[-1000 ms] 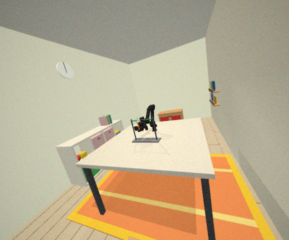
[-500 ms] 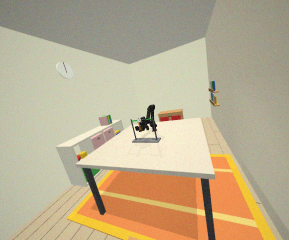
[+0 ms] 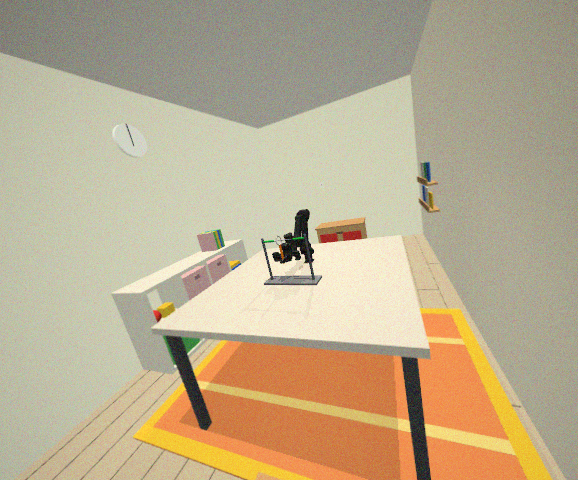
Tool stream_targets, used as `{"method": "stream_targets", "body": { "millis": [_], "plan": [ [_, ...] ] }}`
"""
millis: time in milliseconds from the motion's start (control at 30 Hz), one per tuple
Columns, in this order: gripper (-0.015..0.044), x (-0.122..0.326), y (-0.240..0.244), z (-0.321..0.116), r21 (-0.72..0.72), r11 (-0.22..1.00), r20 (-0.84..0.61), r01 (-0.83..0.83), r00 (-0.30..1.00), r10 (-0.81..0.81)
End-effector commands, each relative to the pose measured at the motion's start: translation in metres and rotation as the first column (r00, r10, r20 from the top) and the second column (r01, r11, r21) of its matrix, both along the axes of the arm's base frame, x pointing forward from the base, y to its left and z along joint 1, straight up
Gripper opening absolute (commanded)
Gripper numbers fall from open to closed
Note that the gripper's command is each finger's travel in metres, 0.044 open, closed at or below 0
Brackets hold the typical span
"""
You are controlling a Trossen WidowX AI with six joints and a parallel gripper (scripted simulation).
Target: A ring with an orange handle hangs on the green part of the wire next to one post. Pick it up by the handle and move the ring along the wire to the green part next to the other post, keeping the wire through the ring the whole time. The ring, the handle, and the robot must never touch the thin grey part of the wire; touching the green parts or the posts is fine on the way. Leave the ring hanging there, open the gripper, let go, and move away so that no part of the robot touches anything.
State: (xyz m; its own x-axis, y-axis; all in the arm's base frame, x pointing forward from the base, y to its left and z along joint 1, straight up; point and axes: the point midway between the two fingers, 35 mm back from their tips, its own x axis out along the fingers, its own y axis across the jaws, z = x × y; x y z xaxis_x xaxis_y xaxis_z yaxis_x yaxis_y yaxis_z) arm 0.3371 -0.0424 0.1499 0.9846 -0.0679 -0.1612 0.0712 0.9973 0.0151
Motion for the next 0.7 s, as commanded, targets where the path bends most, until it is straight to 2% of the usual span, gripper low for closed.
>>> {"method": "stream_targets", "body": {
  "millis": [0,667],
  "plan": [
    [-0.015,0.0,0.005,0.0,0.012,1.0,0.0,0.007,1.0,-0.007],
    [-0.015,0.003,0.025,0.001,0.011,1.0,-0.001,0.001,1.0,-0.001]
  ]
}}
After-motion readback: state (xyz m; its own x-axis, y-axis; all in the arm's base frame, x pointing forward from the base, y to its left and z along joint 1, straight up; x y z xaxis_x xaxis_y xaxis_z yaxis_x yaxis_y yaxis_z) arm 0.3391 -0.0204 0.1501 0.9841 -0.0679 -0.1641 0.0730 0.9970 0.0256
